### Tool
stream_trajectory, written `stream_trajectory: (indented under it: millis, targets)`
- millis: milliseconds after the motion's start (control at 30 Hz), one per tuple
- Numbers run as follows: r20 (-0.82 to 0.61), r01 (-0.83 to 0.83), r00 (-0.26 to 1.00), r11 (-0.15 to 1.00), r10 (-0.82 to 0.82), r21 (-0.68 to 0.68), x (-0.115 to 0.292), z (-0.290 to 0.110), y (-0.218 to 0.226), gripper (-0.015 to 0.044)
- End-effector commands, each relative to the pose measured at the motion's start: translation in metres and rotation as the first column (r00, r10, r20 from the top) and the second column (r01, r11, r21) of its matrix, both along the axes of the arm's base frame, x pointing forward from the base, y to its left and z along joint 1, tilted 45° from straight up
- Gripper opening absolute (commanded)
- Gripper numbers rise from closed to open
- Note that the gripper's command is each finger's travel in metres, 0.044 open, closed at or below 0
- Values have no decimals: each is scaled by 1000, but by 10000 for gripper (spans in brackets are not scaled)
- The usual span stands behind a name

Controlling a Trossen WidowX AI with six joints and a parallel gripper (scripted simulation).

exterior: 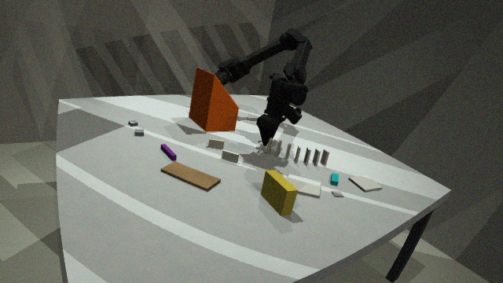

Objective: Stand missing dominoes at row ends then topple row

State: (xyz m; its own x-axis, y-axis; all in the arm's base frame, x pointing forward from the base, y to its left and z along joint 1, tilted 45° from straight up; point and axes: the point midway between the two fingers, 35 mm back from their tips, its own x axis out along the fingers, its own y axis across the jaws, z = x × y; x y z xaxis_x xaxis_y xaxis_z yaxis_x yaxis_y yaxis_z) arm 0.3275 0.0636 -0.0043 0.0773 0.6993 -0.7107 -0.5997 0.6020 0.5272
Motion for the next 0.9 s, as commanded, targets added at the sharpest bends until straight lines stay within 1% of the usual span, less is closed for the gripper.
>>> stream_trajectory:
  millis: [0, 33, 167, 433, 500, 567, 767, 867]
  targets:
    - [22, 21, 1000, 1000, -20, -16, 6, 38, -43, 440]
    - [23, 18, 1000, 1000, -18, -16, 3, 51, -56, 440]
    - [30, 5, 1000, 1000, -5, -10, -7, 84, -84, 440]
    - [35, 0, 999, 1000, 0, -10, -8, 84, -87, 440]
    - [61, -27, 998, 999, 28, -17, -12, 63, -95, 440]
    - [103, -71, 992, 997, 73, -28, -21, 29, -106, 440]
    - [221, -194, 954, 979, 203, -59, -65, -56, -124, 440]
    - [235, -209, 947, 976, 218, -63, -72, -66, -125, 440]
